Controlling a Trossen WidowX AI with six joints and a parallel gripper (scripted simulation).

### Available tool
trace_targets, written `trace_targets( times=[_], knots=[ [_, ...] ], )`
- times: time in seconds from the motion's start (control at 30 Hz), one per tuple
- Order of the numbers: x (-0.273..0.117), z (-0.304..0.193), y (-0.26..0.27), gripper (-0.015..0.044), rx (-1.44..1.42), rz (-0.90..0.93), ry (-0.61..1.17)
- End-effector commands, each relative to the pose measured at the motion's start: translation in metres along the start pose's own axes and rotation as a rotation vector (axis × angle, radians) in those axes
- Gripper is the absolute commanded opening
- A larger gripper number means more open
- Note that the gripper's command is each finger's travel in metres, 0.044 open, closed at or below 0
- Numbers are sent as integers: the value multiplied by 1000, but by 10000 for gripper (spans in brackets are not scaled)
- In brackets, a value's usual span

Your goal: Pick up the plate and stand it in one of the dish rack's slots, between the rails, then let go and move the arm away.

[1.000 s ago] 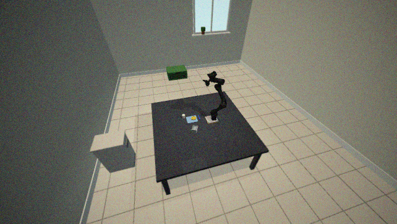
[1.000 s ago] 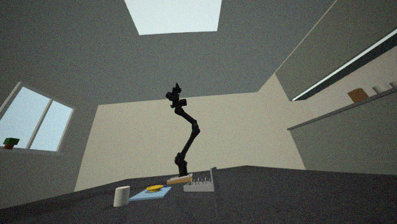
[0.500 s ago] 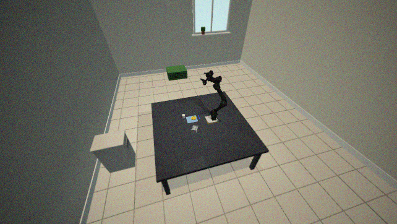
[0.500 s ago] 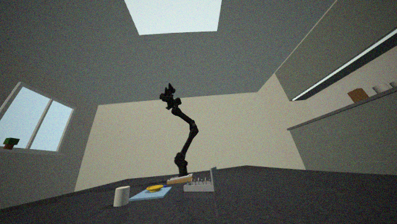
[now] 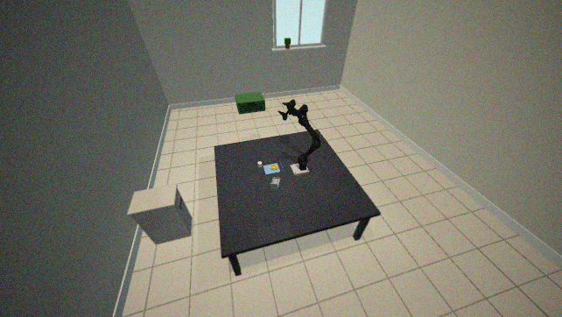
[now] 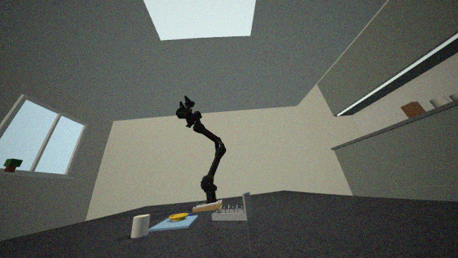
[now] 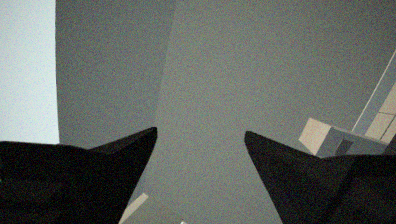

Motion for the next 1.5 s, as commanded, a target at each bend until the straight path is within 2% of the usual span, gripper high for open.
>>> trace_targets(
  times=[0.0, 0.6, 1.47],
  knots=[
    [7, 12, -18, 400, -5, -36, -28],
    [28, 32, -78, 400, -36, -172, -70],
    [51, 24, -206, 400, -176, -581, 25]
  ],
)
Point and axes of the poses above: the point midway between the two fingers, 35 mm back from their tips, its own x axis out along the fingers, its own y axis across the jaws, z = x × y, the point moved 2 cm from there along -x, back along the fingers, and after that the axes turned 4 degrees about -x, right-handed, at the moved point
